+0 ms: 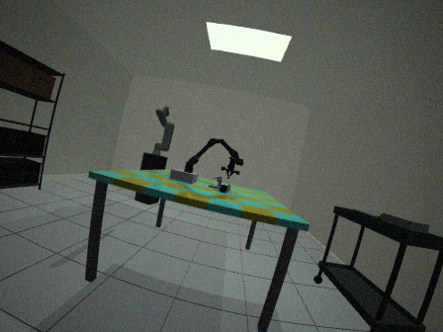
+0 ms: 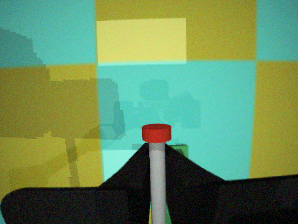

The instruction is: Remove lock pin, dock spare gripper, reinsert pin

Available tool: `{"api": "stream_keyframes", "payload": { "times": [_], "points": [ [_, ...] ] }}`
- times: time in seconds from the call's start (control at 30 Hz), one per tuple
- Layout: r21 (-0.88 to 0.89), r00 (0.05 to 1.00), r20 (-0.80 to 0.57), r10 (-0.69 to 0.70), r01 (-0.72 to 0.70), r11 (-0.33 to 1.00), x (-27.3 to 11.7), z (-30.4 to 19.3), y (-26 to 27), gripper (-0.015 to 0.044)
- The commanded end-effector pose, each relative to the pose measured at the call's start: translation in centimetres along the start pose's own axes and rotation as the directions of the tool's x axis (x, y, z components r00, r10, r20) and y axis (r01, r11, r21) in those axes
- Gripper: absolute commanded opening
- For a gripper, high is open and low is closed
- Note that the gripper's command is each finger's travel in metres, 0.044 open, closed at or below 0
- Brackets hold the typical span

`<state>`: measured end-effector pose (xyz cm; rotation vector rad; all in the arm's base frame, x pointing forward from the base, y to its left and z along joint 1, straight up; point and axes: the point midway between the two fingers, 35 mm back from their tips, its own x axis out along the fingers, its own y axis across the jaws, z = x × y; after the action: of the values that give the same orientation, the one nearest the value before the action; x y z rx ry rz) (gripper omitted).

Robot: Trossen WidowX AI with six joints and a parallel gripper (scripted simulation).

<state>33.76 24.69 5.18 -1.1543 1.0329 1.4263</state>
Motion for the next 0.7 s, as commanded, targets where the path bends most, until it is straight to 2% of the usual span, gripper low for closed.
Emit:
{"api": "stream_keyframes", "payload": {
  "times": [0.0, 0.67],
  "points": [
    [-0.012, 1.000, 0.003, -0.002, 0.002, 1.000, -0.2, 0.4, -0.9, 0.0000],
    [-0.022, 1.000, -0.001, 0.002, -0.002, 1.000, 1.7, 0.4, -2.1, 0.0000]
  ]
}}
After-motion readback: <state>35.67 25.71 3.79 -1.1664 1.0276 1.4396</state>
